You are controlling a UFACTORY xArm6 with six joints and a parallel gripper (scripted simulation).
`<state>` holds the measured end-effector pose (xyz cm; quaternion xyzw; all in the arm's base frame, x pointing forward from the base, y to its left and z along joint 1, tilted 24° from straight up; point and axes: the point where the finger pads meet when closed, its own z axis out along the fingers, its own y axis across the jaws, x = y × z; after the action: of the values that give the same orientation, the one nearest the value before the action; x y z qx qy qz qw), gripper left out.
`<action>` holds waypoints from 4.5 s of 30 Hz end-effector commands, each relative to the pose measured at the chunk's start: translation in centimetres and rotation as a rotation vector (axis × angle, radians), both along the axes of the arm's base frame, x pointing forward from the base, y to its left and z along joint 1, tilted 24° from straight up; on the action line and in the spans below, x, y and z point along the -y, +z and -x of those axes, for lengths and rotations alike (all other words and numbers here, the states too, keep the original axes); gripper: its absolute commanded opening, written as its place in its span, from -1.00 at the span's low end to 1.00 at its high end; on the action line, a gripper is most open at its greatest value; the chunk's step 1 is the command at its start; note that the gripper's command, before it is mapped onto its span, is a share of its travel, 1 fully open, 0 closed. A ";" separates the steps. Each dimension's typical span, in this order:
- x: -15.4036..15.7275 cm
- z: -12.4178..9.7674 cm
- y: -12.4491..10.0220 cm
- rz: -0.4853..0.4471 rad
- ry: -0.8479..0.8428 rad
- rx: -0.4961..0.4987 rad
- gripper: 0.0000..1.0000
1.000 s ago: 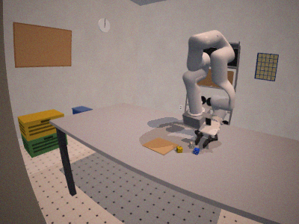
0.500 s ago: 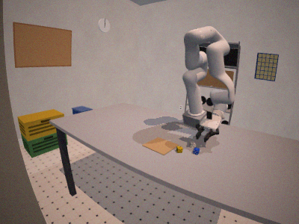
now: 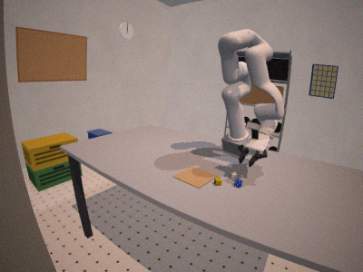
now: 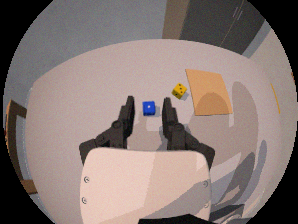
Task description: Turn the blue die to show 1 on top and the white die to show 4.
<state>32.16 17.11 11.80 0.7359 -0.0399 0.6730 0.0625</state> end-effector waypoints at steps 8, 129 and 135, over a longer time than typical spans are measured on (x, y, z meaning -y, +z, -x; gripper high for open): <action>0.0 -0.8 1.1 -0.036 -0.011 -0.236 -0.17; 0.4 -3.8 3.7 -1.071 -0.713 -0.786 1.00; 0.4 -3.8 3.5 -1.201 -0.811 -0.724 1.00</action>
<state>35.91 16.67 15.36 0.7853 -0.5873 0.1771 -0.0838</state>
